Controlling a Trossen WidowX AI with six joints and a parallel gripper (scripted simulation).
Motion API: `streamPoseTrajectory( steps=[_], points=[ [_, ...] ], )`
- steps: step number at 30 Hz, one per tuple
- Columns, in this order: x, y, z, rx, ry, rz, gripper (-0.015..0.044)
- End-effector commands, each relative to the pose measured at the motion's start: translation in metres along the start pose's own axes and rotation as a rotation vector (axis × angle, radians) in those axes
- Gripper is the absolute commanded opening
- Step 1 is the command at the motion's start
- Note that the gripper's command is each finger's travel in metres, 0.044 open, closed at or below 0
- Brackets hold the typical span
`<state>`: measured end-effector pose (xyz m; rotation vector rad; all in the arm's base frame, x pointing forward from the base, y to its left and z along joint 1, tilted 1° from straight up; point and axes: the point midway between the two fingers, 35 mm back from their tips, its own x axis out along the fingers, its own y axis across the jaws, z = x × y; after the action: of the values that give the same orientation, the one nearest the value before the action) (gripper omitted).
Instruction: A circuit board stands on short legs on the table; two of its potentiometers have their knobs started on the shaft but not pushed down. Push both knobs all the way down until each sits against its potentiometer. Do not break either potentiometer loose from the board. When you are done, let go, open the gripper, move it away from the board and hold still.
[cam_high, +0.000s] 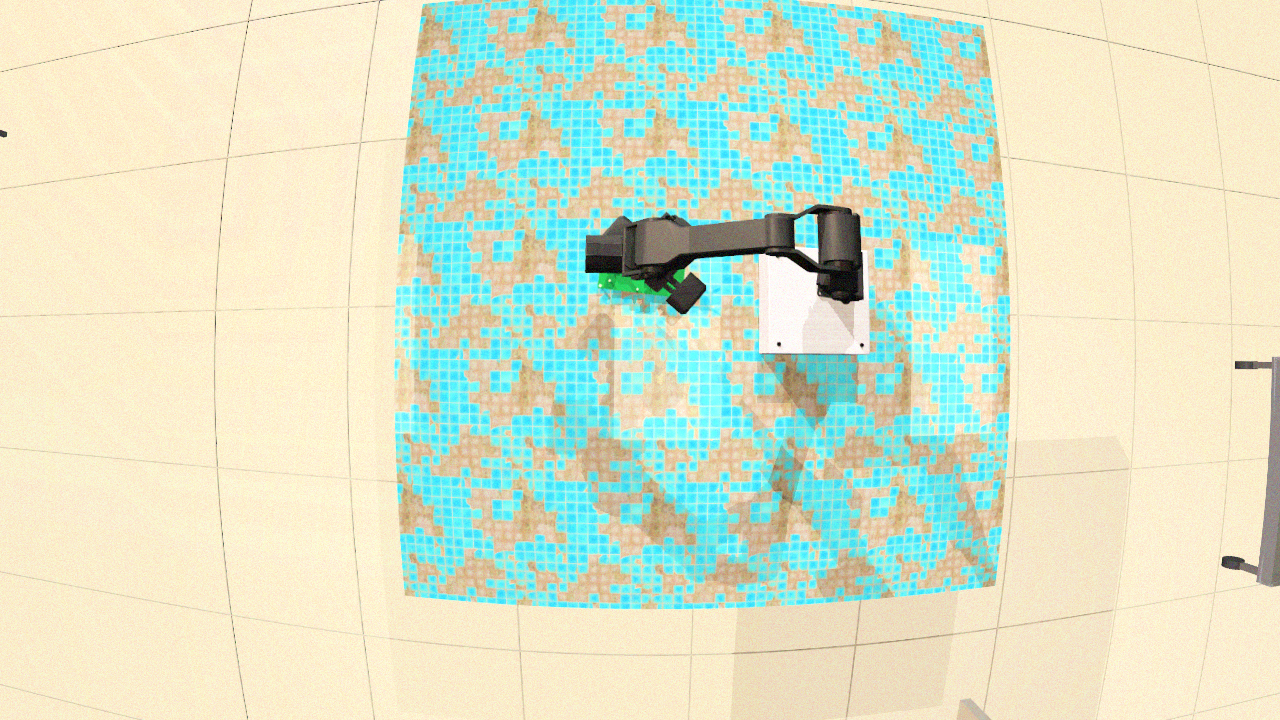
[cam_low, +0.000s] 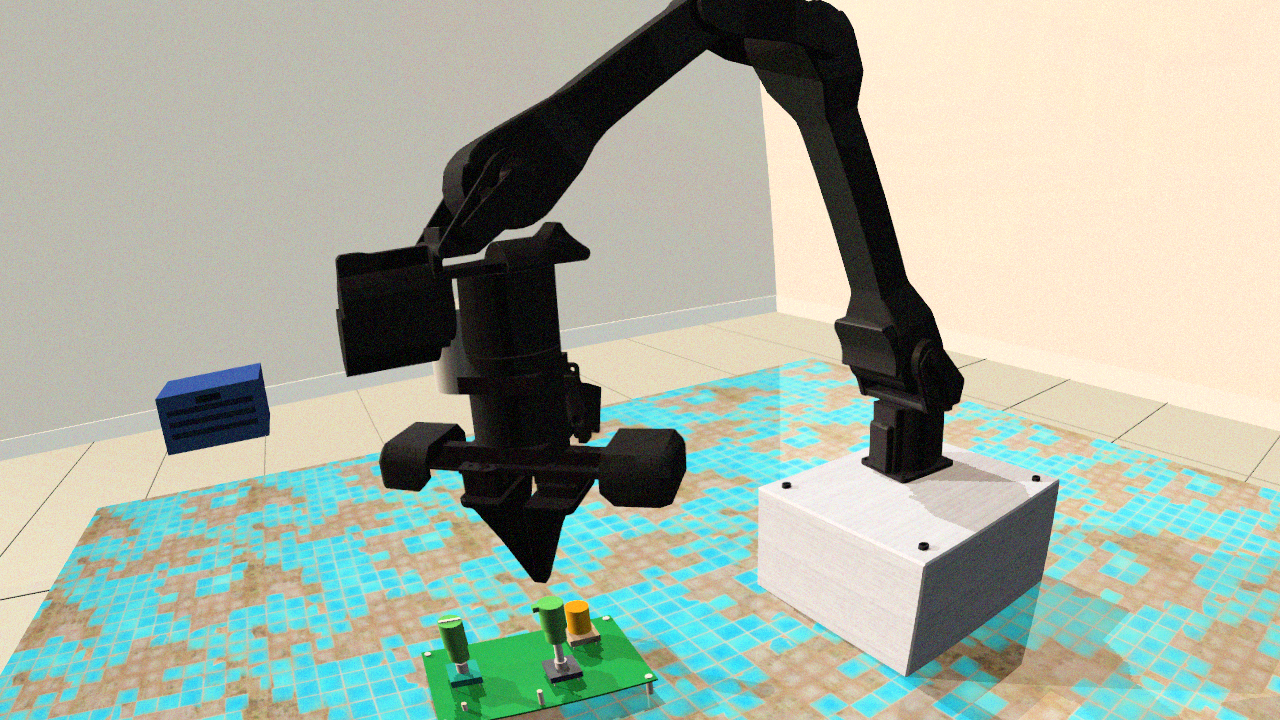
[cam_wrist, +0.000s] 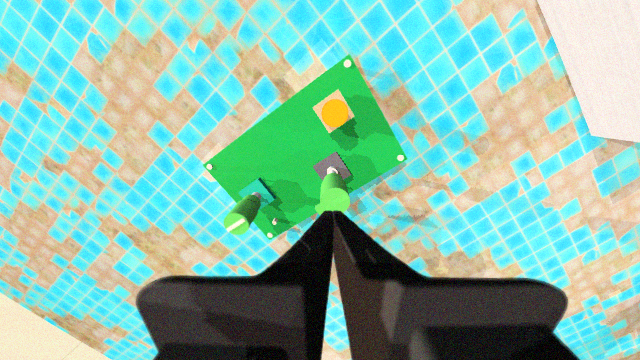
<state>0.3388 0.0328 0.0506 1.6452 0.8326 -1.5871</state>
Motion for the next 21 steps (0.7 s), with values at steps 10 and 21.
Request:
streamPoseTrajectory(
  steps=[10, 21],
  points=[
    [0.0145, -0.0021, 0.0002, 0.006, 0.000, -0.009, 0.0000],
    [0.0154, -0.0021, 0.0003, 0.006, 0.000, -0.009, 0.0000]
  ],
)
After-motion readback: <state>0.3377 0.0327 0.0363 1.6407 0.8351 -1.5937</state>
